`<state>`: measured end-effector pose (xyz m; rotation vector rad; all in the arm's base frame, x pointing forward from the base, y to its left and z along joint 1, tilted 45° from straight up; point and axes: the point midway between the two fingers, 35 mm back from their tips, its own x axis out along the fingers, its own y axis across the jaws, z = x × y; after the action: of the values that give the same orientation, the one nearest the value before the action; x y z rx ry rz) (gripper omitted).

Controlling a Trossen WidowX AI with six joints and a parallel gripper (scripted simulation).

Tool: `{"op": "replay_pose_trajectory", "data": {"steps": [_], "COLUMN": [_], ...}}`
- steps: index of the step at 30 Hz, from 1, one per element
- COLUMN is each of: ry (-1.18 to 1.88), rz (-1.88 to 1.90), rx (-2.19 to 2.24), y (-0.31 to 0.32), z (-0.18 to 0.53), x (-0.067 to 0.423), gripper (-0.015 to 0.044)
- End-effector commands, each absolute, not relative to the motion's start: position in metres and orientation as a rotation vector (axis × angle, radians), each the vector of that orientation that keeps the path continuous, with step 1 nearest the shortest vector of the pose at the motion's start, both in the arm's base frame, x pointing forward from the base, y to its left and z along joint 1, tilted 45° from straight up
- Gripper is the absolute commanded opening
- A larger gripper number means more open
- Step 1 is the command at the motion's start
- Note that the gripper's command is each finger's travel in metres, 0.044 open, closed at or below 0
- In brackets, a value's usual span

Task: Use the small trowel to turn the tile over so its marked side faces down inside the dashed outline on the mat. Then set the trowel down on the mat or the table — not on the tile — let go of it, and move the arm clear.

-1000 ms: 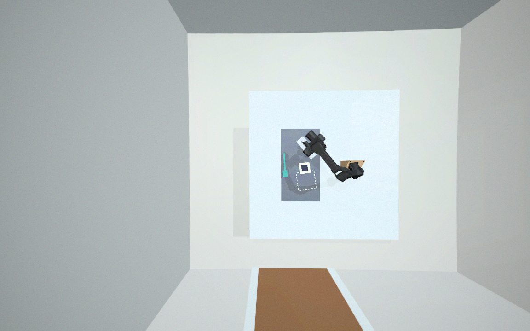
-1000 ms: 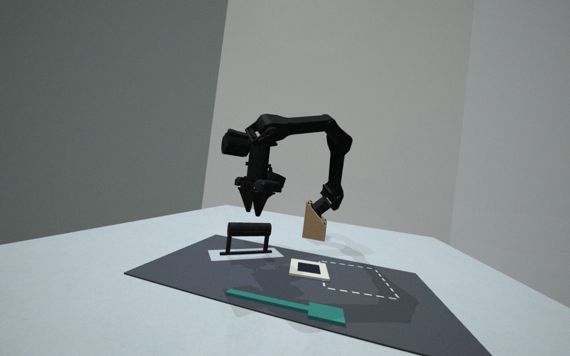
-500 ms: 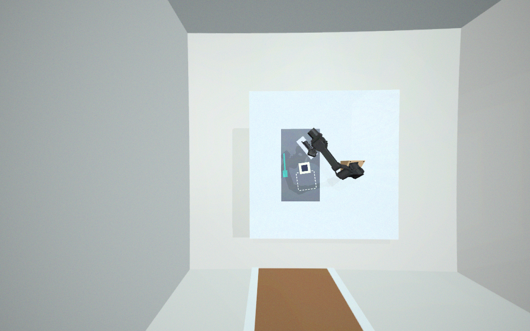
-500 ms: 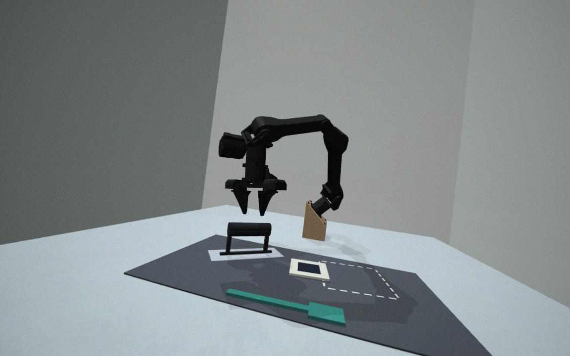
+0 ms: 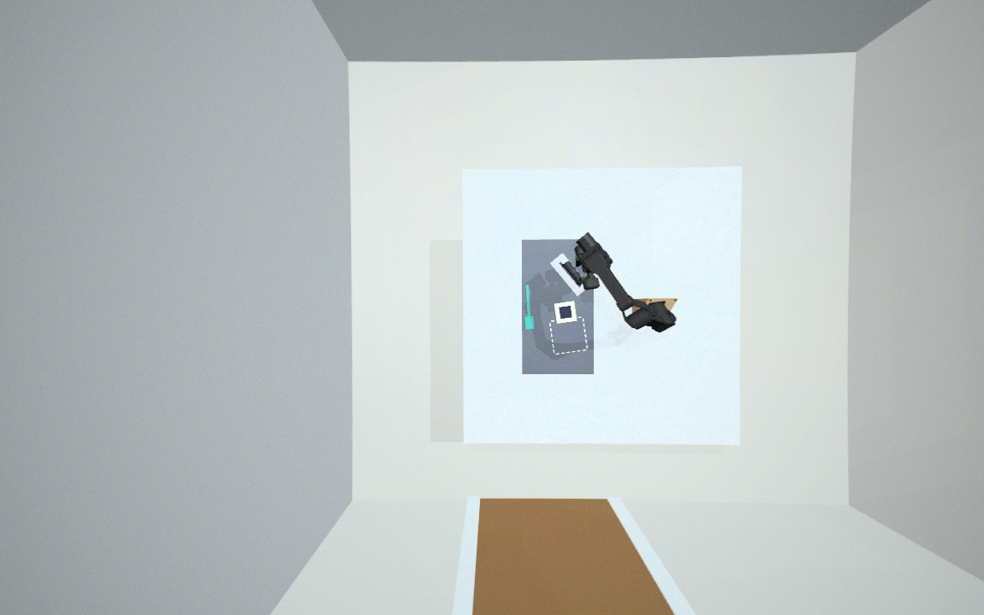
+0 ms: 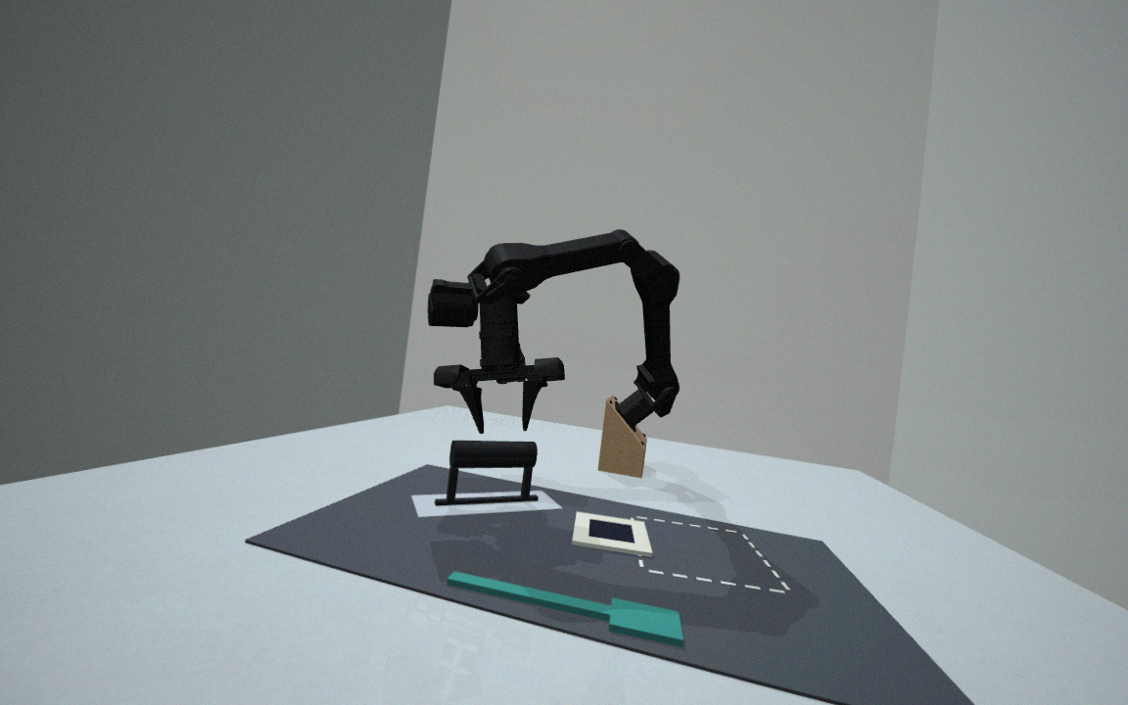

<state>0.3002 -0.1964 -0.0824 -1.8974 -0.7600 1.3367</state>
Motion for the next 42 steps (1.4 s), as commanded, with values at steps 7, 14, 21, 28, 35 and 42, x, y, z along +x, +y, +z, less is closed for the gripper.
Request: {"op": "replay_pose_trajectory", "data": {"steps": [7,14,21,28,35,42], "ry": [-1.034,-1.198,-1.344,-1.465,-1.553,-1.610], "rz": [1.138,0.983,0.802,0.597,0.371,0.133], "rx": [-2.159,-2.348,-2.540,-2.736,-2.938,-3.144], "y": [-0.191,-0.189,-0.186,-0.184,-0.182,-0.181], "z": [-0.090,-0.093,-0.095,-0.098,-0.100,-0.102], "x": [0.293,0.291,0.288,0.284,0.281,0.278], "gripper": [0.0300,0.0300,0.0300,0.0300,0.0300,0.0300]}}
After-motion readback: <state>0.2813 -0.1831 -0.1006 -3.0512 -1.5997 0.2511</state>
